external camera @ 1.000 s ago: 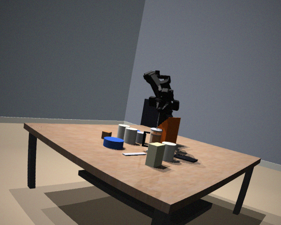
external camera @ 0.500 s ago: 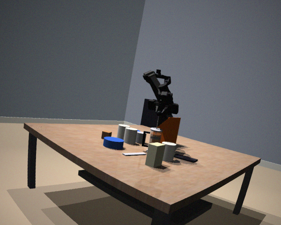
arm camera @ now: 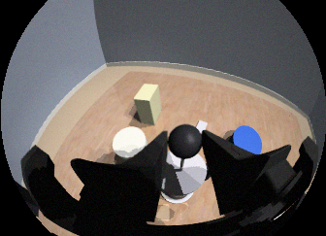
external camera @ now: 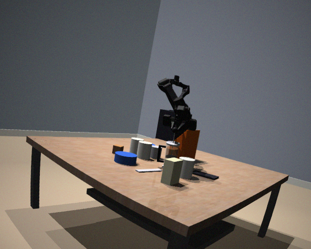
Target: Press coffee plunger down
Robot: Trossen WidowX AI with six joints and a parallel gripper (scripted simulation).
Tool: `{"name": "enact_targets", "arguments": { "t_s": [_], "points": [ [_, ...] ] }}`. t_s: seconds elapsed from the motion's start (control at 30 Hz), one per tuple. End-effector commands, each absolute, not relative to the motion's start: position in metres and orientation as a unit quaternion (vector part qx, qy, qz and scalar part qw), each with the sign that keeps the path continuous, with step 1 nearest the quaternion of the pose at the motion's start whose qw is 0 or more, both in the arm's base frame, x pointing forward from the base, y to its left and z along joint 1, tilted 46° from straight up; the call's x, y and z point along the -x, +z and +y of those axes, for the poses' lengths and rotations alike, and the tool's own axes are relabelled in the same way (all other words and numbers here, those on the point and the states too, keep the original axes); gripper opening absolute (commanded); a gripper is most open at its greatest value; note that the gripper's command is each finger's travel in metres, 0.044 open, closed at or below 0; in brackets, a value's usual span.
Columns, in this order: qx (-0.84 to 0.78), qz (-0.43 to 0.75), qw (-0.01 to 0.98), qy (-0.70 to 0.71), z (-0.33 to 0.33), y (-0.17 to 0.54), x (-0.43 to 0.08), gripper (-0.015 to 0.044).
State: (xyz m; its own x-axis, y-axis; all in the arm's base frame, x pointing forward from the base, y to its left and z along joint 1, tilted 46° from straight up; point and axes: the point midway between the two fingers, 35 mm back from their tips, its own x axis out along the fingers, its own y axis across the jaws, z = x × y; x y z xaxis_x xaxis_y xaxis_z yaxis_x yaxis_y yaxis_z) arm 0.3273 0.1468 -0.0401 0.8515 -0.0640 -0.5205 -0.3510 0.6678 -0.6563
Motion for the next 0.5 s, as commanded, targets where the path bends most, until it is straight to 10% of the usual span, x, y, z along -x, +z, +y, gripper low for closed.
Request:
{"name": "enact_targets", "arguments": {
  "t_s": [0.0, 0.47],
  "points": [
    [0.413, 0.285, 0.862, 0.076, 0.126, -0.058, -0.322, 0.0123],
    [0.414, 0.283, 0.862, 0.075, 0.119, -0.070, -0.332, 0.0123]
  ]
}}
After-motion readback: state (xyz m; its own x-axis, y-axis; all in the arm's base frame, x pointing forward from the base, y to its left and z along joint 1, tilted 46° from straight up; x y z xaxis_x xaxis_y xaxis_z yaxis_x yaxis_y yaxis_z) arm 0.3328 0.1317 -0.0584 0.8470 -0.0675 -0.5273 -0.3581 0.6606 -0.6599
